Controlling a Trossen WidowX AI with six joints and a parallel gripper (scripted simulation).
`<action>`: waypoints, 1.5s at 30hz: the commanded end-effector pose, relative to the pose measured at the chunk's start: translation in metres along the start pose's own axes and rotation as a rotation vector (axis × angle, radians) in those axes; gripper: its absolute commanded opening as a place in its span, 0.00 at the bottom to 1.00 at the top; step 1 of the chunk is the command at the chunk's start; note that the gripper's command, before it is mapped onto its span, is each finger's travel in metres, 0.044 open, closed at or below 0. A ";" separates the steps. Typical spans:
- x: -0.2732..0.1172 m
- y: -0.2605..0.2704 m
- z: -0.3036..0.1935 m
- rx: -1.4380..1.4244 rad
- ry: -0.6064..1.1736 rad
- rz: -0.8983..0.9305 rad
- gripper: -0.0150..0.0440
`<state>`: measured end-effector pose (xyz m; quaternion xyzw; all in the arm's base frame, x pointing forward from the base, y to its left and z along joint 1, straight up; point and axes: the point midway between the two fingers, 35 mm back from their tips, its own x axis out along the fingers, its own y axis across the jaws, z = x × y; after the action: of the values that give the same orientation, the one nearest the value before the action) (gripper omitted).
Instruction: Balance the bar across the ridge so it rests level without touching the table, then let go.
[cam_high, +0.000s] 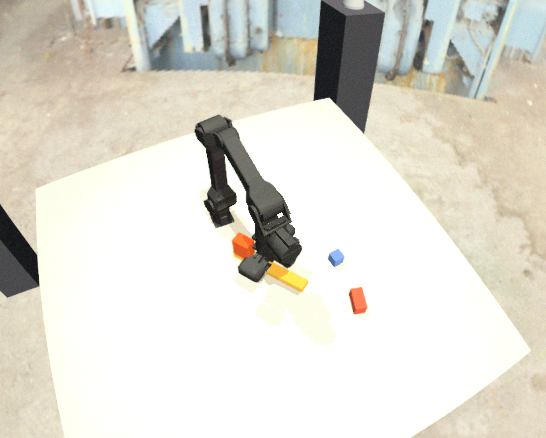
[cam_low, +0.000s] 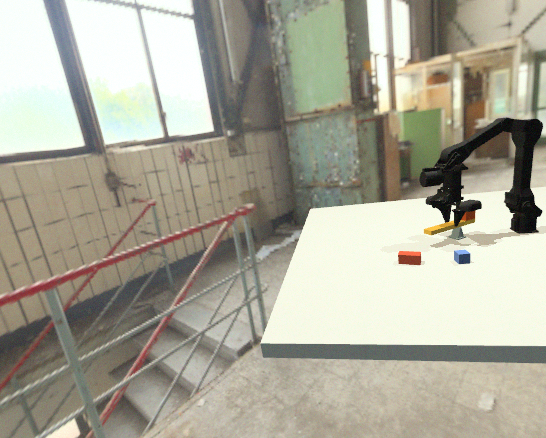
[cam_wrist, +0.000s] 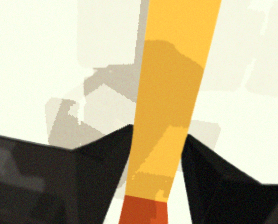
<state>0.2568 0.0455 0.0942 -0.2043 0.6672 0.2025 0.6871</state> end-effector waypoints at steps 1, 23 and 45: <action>0.004 0.000 0.000 0.000 0.006 0.002 0.25; 0.000 0.000 0.000 0.000 -0.001 -0.001 0.25; 0.000 0.000 0.000 0.000 -0.001 -0.001 0.30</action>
<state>0.2573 0.0457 0.0948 -0.2045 0.6666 0.2025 0.6876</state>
